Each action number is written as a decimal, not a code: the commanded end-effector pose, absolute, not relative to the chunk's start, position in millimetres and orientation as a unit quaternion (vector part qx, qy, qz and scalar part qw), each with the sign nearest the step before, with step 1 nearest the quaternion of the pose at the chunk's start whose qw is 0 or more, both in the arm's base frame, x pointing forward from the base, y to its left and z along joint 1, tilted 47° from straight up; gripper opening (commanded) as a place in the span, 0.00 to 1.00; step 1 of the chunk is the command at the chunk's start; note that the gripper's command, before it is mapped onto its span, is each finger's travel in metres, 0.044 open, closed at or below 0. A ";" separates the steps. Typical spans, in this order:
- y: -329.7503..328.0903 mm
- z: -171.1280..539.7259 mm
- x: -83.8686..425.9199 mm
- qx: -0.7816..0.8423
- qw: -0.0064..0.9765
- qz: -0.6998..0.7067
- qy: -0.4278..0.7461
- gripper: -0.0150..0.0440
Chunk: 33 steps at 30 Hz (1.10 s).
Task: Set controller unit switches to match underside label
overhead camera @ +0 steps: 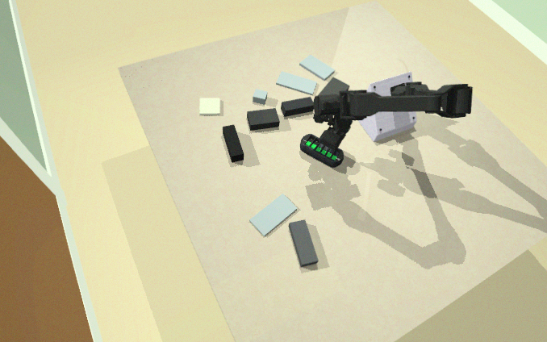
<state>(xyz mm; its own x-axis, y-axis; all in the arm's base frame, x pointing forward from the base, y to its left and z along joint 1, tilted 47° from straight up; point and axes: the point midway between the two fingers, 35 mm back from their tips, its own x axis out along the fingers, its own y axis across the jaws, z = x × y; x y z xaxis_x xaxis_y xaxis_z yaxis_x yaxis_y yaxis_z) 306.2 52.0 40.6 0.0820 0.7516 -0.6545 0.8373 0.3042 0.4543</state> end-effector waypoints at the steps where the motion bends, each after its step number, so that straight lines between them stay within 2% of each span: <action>1: 64.4 66.8 299.4 0.564 0.447 -0.064 0.692 0.25; 33: 92.4 39.7 301.6 0.564 0.446 -0.063 0.692 0.25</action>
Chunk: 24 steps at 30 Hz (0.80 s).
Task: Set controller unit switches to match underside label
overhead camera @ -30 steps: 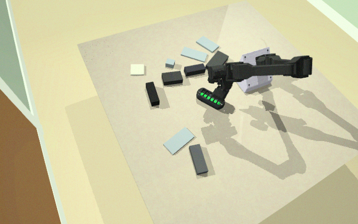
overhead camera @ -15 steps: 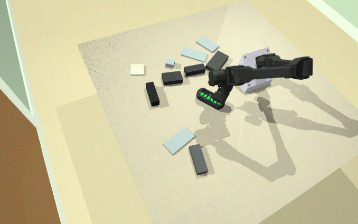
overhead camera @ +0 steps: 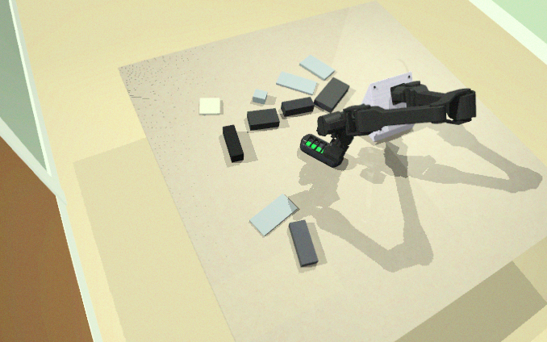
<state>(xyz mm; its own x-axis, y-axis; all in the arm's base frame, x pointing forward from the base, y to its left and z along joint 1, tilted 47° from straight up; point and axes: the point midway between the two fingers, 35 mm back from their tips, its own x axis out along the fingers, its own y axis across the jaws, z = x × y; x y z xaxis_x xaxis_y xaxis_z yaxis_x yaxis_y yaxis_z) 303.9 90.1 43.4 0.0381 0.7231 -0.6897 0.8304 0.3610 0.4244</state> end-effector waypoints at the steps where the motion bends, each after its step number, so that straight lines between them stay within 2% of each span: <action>1: 93.8 38.4 301.7 0.564 0.446 -0.063 0.692 0.25; 19: 96.7 35.7 301.8 0.564 0.446 -0.063 0.692 0.25; 24: 65.8 64.5 300.8 0.564 0.446 -0.064 0.692 0.25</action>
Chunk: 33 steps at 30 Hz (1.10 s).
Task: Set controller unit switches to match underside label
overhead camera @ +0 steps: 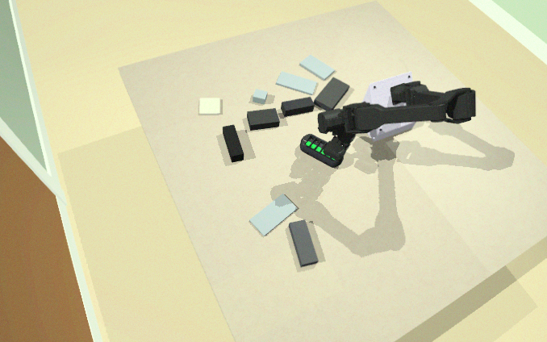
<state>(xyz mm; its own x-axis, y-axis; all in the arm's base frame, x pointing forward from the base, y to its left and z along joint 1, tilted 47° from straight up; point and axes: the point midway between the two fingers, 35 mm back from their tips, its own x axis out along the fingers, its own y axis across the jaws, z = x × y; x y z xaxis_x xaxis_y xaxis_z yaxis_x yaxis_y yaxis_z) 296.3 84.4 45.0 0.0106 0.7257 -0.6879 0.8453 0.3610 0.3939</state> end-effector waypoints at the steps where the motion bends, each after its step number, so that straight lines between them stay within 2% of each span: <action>1: 64.0 66.3 300.4 0.564 0.446 -0.064 0.692 0.25; 13: 52.1 53.7 310.8 0.564 0.446 -0.063 0.692 0.25; 33: 74.6 32.9 312.6 0.564 0.446 -0.063 0.692 0.25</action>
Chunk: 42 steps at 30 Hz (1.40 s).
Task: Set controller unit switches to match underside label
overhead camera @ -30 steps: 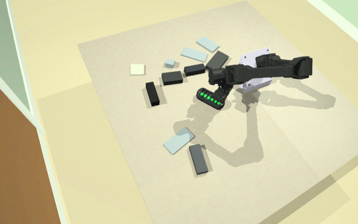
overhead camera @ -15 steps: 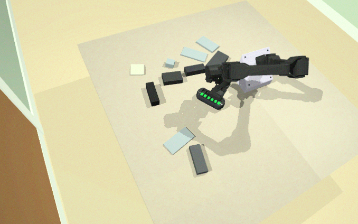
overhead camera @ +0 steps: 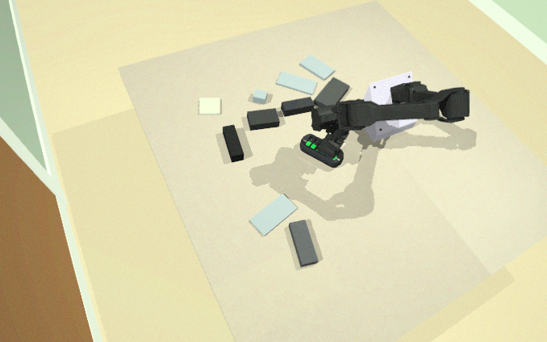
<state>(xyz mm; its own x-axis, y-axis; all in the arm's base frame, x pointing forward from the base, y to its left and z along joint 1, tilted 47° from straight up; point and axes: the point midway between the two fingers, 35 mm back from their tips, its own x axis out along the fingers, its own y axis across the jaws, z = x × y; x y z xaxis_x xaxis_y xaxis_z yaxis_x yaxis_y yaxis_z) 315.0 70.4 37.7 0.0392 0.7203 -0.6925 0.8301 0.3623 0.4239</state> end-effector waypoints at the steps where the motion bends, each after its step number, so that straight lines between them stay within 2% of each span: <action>1: 75.8 31.9 312.6 0.564 0.446 -0.063 0.692 0.25; 26: 84.8 23.8 312.7 0.564 0.446 -0.063 0.692 0.25; 32: 52.1 54.4 311.4 0.564 0.447 -0.064 0.692 0.25; 42: 40.0 42.0 321.7 0.564 0.447 -0.064 0.692 0.25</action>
